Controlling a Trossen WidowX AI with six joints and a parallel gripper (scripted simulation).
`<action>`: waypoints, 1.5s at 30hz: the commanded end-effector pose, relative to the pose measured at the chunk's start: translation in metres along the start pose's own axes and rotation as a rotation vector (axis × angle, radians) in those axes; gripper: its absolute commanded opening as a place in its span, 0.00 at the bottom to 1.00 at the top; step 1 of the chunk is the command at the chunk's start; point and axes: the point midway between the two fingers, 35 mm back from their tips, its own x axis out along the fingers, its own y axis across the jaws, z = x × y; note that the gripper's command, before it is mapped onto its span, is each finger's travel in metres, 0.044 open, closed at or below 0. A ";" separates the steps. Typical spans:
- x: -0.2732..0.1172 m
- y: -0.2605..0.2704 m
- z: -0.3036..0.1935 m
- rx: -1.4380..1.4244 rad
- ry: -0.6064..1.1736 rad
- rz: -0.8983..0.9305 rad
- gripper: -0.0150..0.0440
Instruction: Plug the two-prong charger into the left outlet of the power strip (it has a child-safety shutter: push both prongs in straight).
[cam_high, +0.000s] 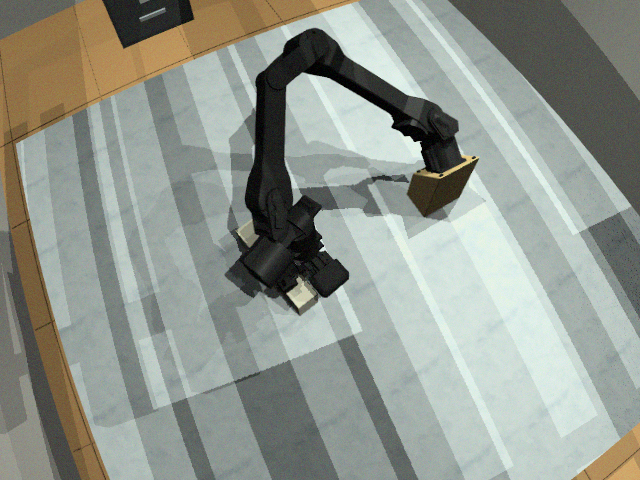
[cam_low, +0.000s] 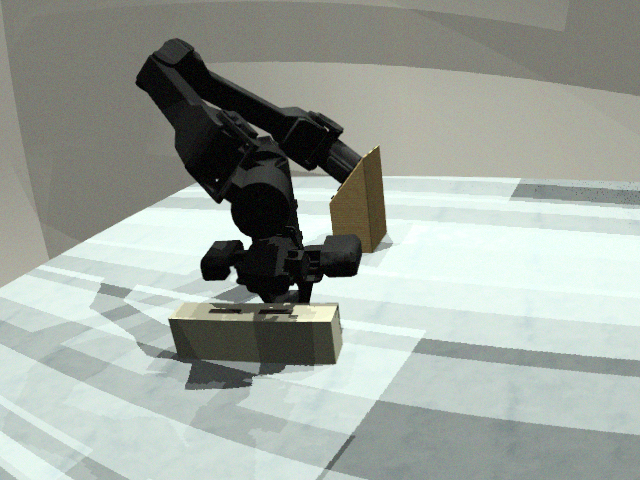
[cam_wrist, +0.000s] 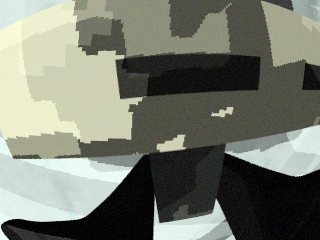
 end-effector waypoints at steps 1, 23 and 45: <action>-0.002 -0.001 0.010 0.019 -0.020 0.002 0.25; -0.002 -0.001 0.016 0.019 -0.020 0.002 0.25; -0.004 -0.001 0.013 0.019 -0.020 0.003 0.25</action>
